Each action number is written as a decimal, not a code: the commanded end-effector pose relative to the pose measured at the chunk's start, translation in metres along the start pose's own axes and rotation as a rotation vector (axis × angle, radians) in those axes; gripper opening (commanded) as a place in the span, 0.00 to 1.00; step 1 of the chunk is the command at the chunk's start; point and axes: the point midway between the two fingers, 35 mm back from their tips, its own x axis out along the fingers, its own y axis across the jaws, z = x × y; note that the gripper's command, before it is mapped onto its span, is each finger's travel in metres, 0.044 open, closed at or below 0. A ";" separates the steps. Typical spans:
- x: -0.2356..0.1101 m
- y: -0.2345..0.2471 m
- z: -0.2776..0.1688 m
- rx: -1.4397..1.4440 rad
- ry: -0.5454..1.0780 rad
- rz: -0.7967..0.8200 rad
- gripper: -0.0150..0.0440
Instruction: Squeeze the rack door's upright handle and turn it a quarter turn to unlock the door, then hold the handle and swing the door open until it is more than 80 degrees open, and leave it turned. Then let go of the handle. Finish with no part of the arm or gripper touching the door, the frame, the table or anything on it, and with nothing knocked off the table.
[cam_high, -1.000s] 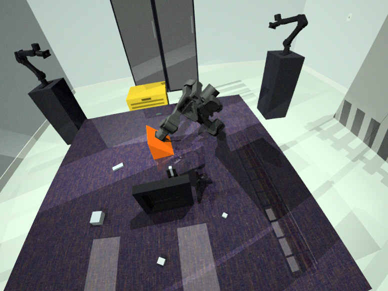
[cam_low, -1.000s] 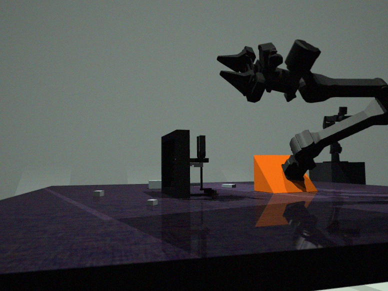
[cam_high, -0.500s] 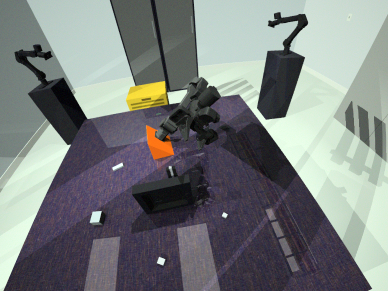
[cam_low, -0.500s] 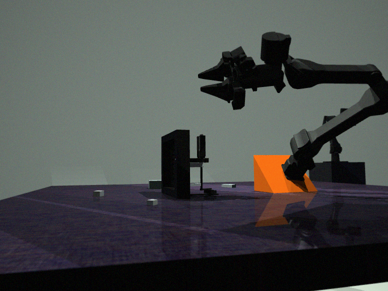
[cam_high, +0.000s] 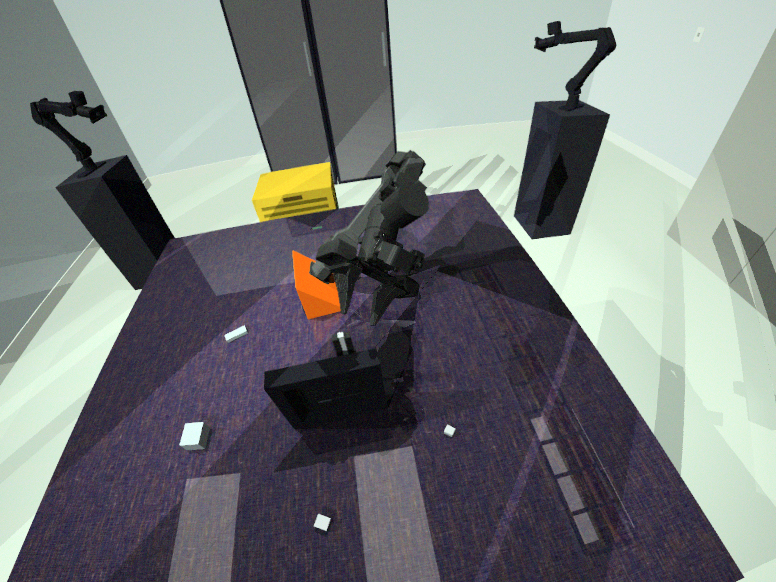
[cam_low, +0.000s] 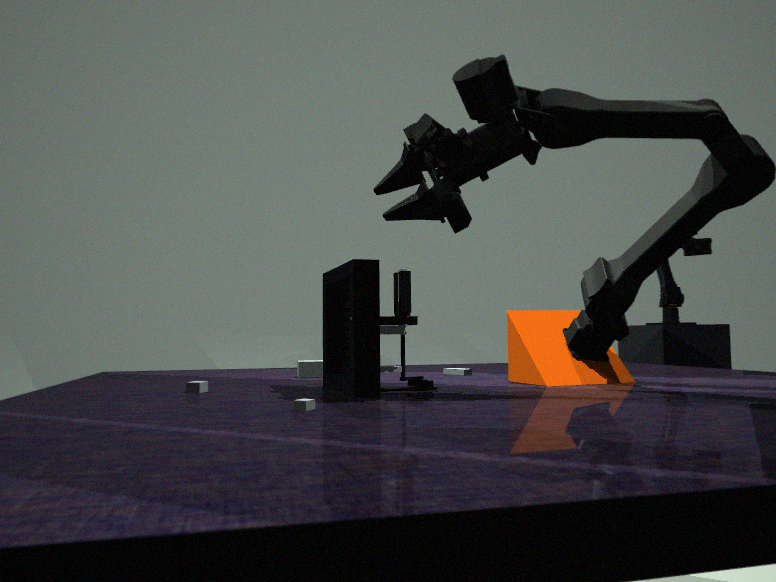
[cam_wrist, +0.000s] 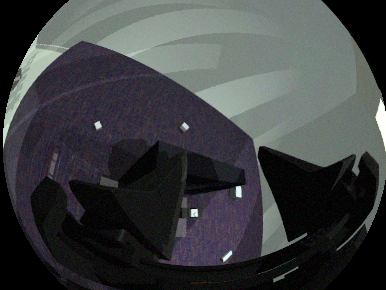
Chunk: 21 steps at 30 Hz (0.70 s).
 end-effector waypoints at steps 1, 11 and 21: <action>0.011 -0.001 -0.012 0.004 0.108 0.063 0.73; 0.024 -0.004 -0.037 0.044 0.317 0.212 0.73; 0.028 -0.004 -0.056 0.124 0.489 0.380 0.73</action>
